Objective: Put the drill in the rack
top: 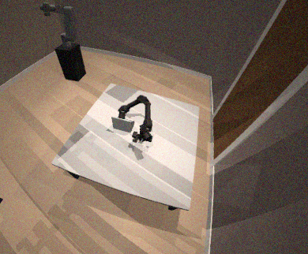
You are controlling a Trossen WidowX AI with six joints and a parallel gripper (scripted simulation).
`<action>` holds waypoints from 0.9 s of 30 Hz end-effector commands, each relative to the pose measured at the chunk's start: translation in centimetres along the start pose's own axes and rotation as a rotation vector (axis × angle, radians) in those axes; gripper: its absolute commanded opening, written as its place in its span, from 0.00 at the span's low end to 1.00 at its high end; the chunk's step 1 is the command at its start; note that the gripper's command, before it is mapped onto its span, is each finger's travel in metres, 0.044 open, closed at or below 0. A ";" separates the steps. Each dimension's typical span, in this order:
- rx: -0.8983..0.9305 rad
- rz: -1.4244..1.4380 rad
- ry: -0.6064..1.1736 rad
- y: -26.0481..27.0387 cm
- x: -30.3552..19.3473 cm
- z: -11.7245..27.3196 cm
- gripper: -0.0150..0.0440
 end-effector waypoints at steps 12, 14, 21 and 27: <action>0.000 0.003 0.004 0.1 -0.2 0.6 0.25; 0.000 0.003 0.004 0.1 -0.2 0.7 0.25; 0.000 0.003 0.004 1.1 -0.2 0.5 0.25; 0.001 0.003 0.004 2.1 -0.1 0.3 0.25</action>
Point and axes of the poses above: the point midway between the two fingers, 35 mm back from their tips, its own z axis back along the fingers, its own y axis across the jaws, x = y × z, the point moved 6 cm from there along z, back along the fingers, and after that the axes turned 8 degrees about z, right-handed, at the moved point
